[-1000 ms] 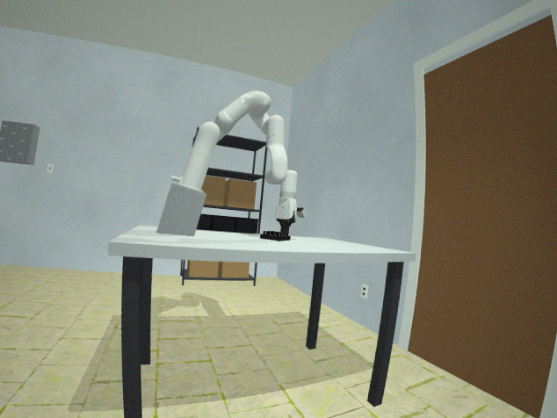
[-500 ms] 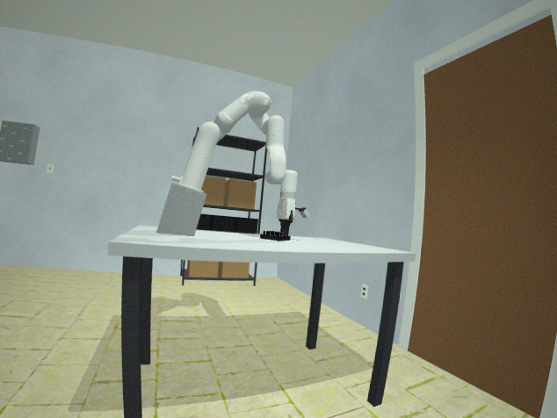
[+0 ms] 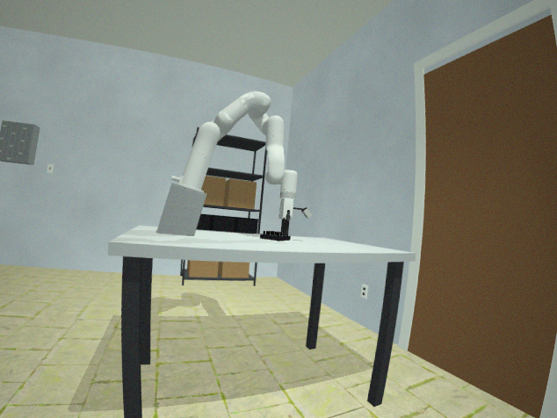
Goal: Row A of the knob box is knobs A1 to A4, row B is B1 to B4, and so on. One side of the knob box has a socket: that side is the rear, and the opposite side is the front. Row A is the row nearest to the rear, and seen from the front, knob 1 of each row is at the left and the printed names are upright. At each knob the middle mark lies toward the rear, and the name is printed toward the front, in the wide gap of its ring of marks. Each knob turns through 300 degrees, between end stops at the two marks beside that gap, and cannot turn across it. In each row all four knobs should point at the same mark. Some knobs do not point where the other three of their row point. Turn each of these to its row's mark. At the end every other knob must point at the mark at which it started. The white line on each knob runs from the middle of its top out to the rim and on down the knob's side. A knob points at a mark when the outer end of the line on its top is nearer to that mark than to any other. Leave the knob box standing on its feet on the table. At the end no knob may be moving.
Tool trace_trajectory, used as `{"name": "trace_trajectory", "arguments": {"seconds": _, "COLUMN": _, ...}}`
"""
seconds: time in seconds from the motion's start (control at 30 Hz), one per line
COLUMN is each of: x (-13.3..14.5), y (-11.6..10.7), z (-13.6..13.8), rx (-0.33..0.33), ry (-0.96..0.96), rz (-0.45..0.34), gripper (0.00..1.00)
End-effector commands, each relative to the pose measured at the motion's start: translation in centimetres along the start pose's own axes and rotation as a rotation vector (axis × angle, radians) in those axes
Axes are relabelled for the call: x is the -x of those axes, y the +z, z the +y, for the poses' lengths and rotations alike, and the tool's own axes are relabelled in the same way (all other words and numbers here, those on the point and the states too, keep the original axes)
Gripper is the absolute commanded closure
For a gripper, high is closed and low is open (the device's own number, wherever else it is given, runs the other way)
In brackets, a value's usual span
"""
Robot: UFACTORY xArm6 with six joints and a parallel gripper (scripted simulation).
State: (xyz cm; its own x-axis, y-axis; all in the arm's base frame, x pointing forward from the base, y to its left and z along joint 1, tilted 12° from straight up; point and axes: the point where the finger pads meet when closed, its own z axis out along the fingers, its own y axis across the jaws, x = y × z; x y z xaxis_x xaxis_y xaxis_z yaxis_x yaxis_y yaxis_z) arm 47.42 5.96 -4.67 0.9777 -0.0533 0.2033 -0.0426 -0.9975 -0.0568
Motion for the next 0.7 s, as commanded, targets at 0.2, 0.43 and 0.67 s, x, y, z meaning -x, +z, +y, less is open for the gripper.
{"name": "trace_trajectory", "arguments": {"seconds": 0.2, "x": -0.16, "y": -0.10, "z": -0.04, "rx": 0.027, "ry": 0.289, "rz": 0.004, "gripper": 0.92}}
{"name": "trace_trajectory", "arguments": {"seconds": 0.43, "x": -0.16, "y": -0.10, "z": -0.04, "rx": 0.027, "ry": 0.402, "rz": 0.006, "gripper": 0.92}}
{"name": "trace_trajectory", "arguments": {"seconds": 0.67, "x": -0.16, "y": -0.10, "z": -0.04, "rx": 0.027, "ry": 0.541, "rz": 0.008, "gripper": 0.92}}
